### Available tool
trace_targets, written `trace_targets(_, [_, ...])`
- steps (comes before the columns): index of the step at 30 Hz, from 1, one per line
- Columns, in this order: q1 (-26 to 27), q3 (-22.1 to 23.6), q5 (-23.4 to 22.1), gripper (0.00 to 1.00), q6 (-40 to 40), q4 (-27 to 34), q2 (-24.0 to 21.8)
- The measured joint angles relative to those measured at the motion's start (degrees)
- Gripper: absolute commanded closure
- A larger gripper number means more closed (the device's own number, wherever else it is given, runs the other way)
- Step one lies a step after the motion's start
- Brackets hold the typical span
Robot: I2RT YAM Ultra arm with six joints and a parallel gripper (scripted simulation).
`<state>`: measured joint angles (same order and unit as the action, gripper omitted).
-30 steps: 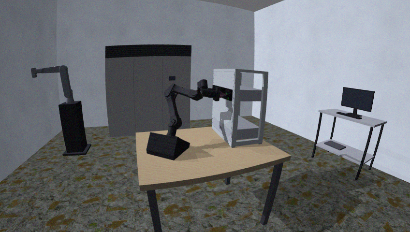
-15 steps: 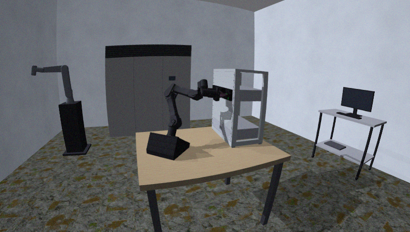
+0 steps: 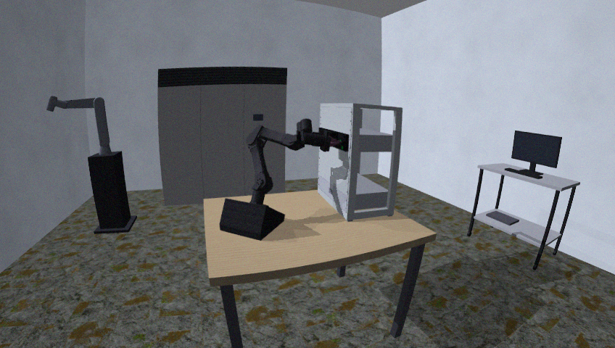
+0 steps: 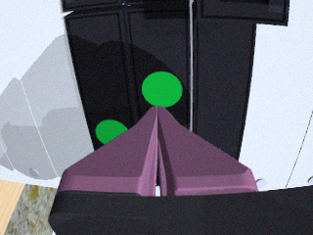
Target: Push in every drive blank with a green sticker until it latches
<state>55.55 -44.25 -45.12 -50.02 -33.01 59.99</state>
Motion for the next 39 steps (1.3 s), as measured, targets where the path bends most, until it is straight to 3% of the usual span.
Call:
trace_targets(20, [0.0,0.0,0.0,1.00,0.0,0.1,-0.1])
trace_targets(26, [1.9,-0.1,1.1,1.00,0.7,-1.6,-2.7])
trace_targets(32, [8.6,4.1,-2.3,1.00,3.1,-3.4,-7.0])
trace_targets(39, [19.6,9.3,-10.3,1.00,9.0,-7.3,-12.4])
